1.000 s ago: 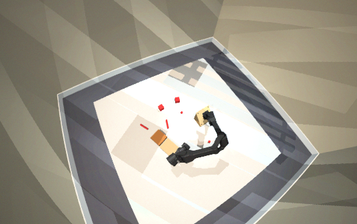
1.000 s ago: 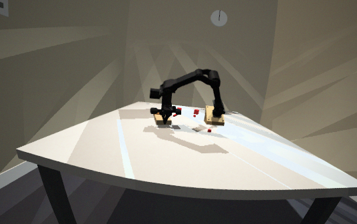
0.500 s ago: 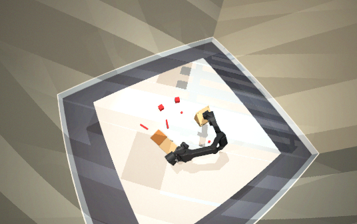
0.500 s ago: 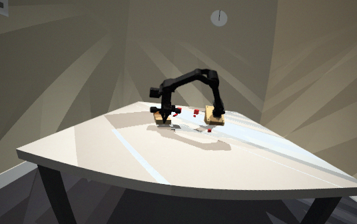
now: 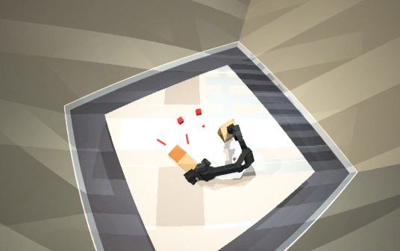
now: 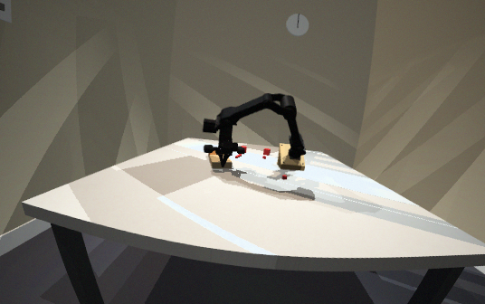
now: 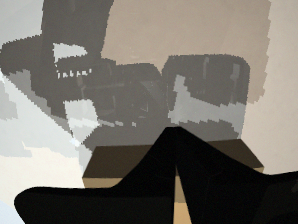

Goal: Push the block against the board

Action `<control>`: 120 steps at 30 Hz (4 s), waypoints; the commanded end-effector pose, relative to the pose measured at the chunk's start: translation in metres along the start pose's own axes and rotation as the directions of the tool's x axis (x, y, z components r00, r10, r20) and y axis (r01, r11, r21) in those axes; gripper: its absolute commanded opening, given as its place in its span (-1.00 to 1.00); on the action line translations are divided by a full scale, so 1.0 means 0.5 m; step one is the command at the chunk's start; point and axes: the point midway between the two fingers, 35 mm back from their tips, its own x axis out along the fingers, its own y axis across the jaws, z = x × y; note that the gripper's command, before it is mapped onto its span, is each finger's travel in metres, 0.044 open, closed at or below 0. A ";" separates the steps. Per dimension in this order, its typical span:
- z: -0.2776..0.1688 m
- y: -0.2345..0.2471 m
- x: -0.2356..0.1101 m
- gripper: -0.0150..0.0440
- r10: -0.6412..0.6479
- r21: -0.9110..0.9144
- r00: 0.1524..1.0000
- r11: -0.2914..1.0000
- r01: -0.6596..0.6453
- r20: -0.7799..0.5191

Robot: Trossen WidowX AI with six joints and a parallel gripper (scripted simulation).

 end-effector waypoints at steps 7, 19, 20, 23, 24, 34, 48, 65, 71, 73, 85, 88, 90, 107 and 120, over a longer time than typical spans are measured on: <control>0.025 0.000 0.008 -0.49 0.013 0.008 1.000 1.000 -0.013 -0.008; 0.064 -0.002 0.008 -0.49 0.012 0.008 1.000 1.000 -0.012 -0.007; 0.067 -0.002 0.008 -0.49 0.012 0.008 1.000 1.000 -0.012 -0.006; 0.077 -0.002 0.008 -0.49 0.012 0.008 1.000 1.000 -0.012 -0.006; 0.081 -0.002 0.008 -0.49 0.012 0.008 1.000 1.000 -0.012 -0.005; 0.084 -0.003 -0.076 -0.49 0.014 0.008 1.000 1.000 -0.014 -0.006; 0.020 0.002 -0.097 -0.49 0.008 0.167 1.000 0.986 -0.004 -0.023; -0.195 0.051 -0.107 -0.49 0.014 0.676 0.999 0.736 0.018 -0.042; -0.266 0.082 -0.109 -0.49 0.017 0.811 0.999 0.584 0.021 -0.038; -0.289 0.094 -0.110 -0.49 0.017 0.849 0.999 0.528 0.022 -0.036; -0.398 0.167 -0.108 -0.49 0.015 0.979 1.000 0.202 0.013 -0.016; -0.398 0.167 -0.108 -0.49 0.015 0.979 1.000 0.202 0.013 -0.016; -0.398 0.167 -0.108 -0.49 0.015 0.979 1.000 0.202 0.013 -0.016; -0.398 0.157 0.001 -0.49 0.014 0.979 1.000 0.202 0.012 -0.015; -0.394 0.135 0.001 -0.49 0.014 0.979 1.000 0.202 0.012 -0.015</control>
